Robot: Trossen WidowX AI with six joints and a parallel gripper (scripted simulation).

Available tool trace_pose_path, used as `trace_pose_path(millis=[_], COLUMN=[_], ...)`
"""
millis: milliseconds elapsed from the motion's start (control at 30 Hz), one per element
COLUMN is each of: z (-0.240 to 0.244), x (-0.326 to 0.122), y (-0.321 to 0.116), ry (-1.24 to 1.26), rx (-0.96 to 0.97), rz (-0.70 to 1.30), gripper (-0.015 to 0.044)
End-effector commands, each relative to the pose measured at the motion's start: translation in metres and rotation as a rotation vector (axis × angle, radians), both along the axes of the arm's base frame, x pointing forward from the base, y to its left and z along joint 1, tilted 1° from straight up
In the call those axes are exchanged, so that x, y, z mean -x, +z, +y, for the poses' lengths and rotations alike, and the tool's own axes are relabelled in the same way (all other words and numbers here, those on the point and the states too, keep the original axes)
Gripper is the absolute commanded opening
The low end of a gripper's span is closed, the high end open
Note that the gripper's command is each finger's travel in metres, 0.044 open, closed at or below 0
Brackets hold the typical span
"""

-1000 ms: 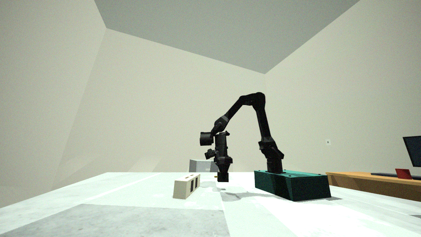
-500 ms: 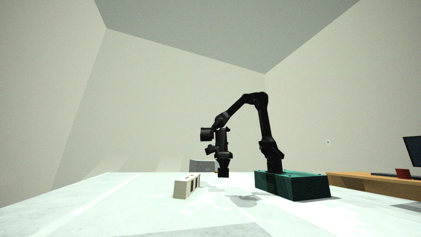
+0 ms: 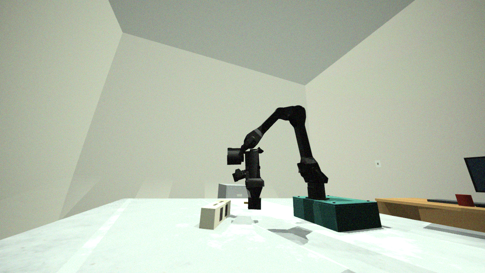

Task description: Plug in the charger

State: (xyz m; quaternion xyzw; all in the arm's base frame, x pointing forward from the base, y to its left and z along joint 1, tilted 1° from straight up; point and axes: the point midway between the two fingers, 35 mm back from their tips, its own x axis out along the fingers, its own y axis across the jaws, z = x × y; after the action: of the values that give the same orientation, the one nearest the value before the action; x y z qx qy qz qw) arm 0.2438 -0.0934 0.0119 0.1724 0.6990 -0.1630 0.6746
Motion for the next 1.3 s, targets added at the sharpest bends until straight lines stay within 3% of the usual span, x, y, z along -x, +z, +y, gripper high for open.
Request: trace_pose_path(millis=[0,800,1267], z=[0.005,0.049,0.045], x=[-0.008,-0.043,-0.055], y=[-0.001,-0.023,-0.023], ry=[-0.02,-0.128,-0.134], rx=[-0.001,-0.01,-0.01], rz=[-0.01,-0.013,-0.014], gripper=[0.0,0.0,0.0])
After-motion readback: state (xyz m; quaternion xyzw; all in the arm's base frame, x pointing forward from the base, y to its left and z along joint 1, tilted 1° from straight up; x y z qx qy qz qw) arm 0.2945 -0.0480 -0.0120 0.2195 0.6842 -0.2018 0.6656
